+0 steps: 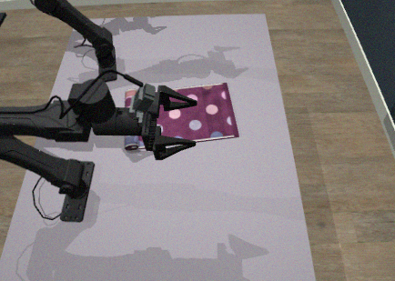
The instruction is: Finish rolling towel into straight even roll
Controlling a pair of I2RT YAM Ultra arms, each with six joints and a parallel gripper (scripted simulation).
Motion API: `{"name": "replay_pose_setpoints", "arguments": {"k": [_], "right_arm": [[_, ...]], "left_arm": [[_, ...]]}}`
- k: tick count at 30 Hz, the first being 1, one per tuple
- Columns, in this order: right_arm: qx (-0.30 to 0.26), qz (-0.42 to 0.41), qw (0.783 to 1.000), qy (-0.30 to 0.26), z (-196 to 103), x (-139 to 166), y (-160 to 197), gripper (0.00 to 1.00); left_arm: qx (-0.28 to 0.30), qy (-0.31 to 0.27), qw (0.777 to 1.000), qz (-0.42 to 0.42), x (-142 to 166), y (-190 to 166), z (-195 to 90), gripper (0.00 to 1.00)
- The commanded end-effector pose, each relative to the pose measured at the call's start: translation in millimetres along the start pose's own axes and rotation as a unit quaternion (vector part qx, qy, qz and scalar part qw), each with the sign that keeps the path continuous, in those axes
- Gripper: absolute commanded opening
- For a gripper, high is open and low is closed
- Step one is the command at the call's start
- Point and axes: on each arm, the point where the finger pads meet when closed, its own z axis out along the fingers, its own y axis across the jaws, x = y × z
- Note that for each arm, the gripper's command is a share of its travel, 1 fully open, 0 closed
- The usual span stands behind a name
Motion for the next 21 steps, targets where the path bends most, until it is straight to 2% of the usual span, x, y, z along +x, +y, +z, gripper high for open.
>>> {"name": "replay_pose_setpoints", "arguments": {"k": [1, 17, 21], "right_arm": [[0.0, 0.0, 1.0, -0.006, -1.0, -4.6, 0.0, 1.0], [0.0, 0.0, 1.0, -0.006, -1.0, -4.6, 0.0, 1.0], [-0.009, -0.006, 1.0, 0.002, -2.9, 4.1, 2.4, 1.0]], "left_arm": [[0.0, -0.006, 1.0, 0.0, -4.8, 0.0, -1.0, 1.0], [0.0, -0.006, 1.0, 0.0, -4.8, 0.0, -1.0, 1.0], [0.009, 0.002, 1.0, 0.006, 4.1, -2.9, -3.7, 1.0]]}}
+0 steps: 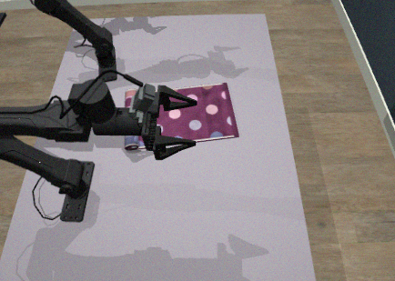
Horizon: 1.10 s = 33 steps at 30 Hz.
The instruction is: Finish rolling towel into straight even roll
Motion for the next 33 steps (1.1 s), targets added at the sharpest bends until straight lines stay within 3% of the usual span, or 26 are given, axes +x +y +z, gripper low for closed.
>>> {"name": "replay_pose_setpoints", "arguments": {"k": [1, 13, 17, 22, 28, 30, 33], "right_arm": [[-0.013, -0.009, 1.0, 0.004, -4, 6, 3, 1.0], [-0.11, -0.074, 0.991, 0.027, -36, 50, 29, 0.99], [-0.167, -0.113, 0.979, 0.04, -54, 77, 44, 0.99], [-0.246, -0.166, 0.953, 0.059, -80, 114, 65, 0.99], [-0.344, -0.232, 0.906, 0.082, -114, 162, 93, 0.99], [-0.344, -0.232, 0.906, 0.082, -114, 162, 93, 0.99], [-0.392, -0.264, 0.876, 0.094, -131, 186, 107, 0.99]], "left_arm": [[0.013, 0.004, 1.0, 0.009, 6, -4, -6, 1.0], [0.106, 0.028, 0.991, 0.073, 51, -35, -46, 0.99], [0.161, 0.043, 0.98, 0.111, 77, -53, -70, 0.99], [0.237, 0.063, 0.956, 0.164, 114, -79, -103, 0.99], [0.332, 0.088, 0.911, 0.229, 162, -112, -147, 0.99], [0.332, 0.088, 0.911, 0.229, 162, -112, -147, 0.99], [0.378, 0.101, 0.883, 0.261, 186, -129, -169, 0.99]]}}
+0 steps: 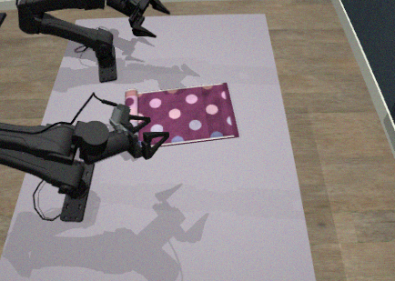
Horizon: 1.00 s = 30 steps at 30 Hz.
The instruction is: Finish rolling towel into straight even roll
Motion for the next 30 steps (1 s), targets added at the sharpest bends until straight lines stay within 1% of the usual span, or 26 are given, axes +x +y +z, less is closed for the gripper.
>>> {"name": "replay_pose_setpoints", "arguments": {"k": [1, 6, 12, 14, 19, 24, 27, 30], "right_arm": [[-0.096, -0.064, 0.993, 0.02, -6, 16, 48, 0.99], [-0.179, -0.121, 0.976, 0.04, -4, 41, 94, 0.99], [-0.265, -0.179, 0.945, 0.061, -2, 67, 142, 0.98], [-0.265, -0.179, 0.945, 0.061, -2, 67, 142, 0.98], [-0.32, -0.216, 0.92, 0.074, 0, 83, 174, 0.98], [-0.355, -0.24, 0.9, 0.082, 1, 95, 195, 0.98], [-0.365, -0.247, 0.893, 0.085, 1, 98, 201, 0.98], [-0.368, -0.249, 0.892, 0.085, 1, 99, 202, 0.98]], "left_arm": [[0.079, 0.031, 0.995, 0.053, 22, -51, -7, 0.99], [0.16, 0.052, 0.98, 0.108, 44, -105, -8, 0.99], [0.244, 0.074, 0.953, 0.165, 67, -162, -10, 0.98], [0.244, 0.074, 0.953, 0.165, 67, -162, -10, 0.98], [0.297, 0.088, 0.929, 0.201, 83, -199, -10, 0.98], [0.332, 0.097, 0.911, 0.224, 93, -224, -11, 0.98], [0.342, 0.1, 0.905, 0.231, 96, -231, -11, 0.98], [0.344, 0.1, 0.904, 0.232, 97, -233, -11, 0.98]]}}
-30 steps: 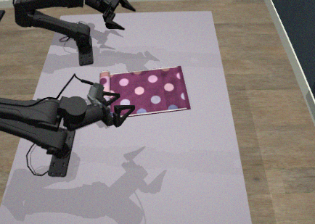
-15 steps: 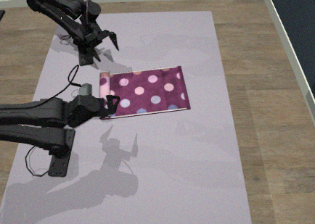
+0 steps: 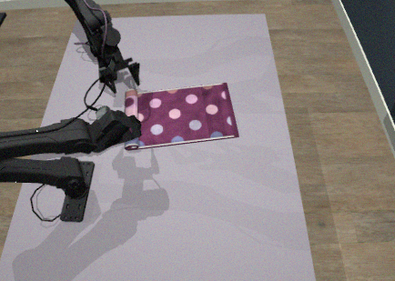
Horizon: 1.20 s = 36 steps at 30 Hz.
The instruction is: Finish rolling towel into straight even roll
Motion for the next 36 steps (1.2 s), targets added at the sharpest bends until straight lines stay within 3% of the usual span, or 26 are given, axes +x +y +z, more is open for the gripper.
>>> {"name": "replay_pose_setpoints", "arguments": {"k": [1, 32, 36], "right_arm": [[-0.002, -0.006, 1.0, 0.006, 5, 2, 0, 0.98], [-0.002, -0.006, 1.0, 0.006, 5, 2, 0, 0.98], [-0.002, -0.006, 1.0, 0.006, 5, 2, 0, 0.98]], "left_arm": [[-0.018, -0.01, 1.0, -0.007, -7, 7, 3, 0.98], [-0.018, -0.01, 1.0, -0.007, 23, -10, 47, 0.98], [-0.018, -0.01, 1.0, -0.007, 24, -10, 47, 0.89]]}}
